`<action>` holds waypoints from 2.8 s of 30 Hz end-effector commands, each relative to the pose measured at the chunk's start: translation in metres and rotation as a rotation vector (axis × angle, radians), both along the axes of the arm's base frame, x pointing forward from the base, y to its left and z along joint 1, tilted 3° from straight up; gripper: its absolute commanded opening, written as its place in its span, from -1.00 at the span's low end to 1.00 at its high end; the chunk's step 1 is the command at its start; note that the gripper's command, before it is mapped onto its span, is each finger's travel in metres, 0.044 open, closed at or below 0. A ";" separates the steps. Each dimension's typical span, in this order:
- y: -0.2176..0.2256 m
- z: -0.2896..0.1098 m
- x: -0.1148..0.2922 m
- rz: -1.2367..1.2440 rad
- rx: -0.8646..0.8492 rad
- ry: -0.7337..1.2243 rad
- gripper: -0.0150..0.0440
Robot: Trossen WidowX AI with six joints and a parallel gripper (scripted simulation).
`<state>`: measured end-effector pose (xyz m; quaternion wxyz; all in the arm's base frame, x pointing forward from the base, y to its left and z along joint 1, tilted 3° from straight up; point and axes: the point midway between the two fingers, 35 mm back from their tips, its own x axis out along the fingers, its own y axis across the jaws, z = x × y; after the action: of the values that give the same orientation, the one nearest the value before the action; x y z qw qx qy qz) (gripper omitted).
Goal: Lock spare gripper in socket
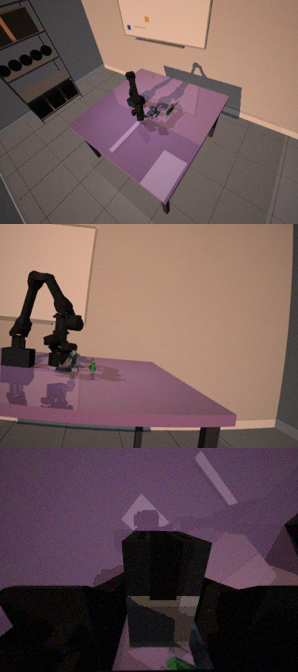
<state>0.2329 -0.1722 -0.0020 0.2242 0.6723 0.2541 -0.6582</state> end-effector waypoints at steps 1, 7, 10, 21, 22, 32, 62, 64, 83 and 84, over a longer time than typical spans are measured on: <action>0.000 0.002 0.002 -0.103 -0.002 -0.001 -0.49; 0.001 0.003 0.004 -0.244 -0.001 0.005 -0.49; 0.001 0.003 0.004 -0.315 -0.001 0.008 -0.49; 0.003 0.004 0.006 -0.575 0.001 0.019 -0.49; 0.004 0.004 0.007 -0.598 0.001 0.020 -0.49; 0.005 0.005 0.009 -0.835 0.003 0.030 -0.49; 0.010 -0.024 0.012 -1.263 0.006 0.050 -0.49; 0.010 -0.026 0.012 -1.270 0.006 0.050 -0.49; 0.012 -0.039 0.011 -1.264 0.003 0.059 0.04; 0.012 -0.039 0.011 -1.264 0.003 0.059 0.13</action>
<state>0.2429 -0.1601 -0.0421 -0.2164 0.6729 -0.1846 -0.6828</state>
